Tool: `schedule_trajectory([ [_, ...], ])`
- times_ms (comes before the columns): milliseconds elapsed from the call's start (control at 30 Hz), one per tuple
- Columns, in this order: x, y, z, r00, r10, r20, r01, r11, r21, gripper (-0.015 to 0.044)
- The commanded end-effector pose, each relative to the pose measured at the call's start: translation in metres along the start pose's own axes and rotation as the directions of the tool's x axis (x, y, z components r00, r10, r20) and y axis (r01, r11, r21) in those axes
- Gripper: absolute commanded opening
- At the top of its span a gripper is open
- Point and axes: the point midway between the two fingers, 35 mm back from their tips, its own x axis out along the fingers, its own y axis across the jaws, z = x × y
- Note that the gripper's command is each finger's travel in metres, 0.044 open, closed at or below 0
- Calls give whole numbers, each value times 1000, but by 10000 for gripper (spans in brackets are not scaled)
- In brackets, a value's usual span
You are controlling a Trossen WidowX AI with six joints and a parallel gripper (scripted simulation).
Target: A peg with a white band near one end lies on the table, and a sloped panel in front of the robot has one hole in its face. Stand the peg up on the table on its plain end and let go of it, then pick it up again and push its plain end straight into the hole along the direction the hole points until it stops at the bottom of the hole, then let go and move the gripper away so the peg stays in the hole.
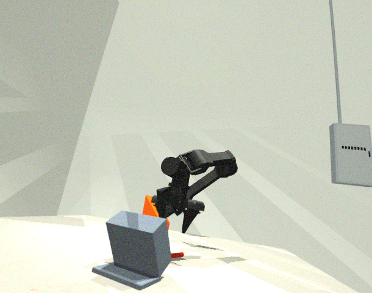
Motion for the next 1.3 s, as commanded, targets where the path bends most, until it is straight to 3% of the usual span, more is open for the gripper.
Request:
schedule_trajectory([
  [0,3,-2,-4,999,-1,-35,1,1000,-5,440],
  [1267,61,-2,-4,999,-4,-36,4,1000,-8,440],
])
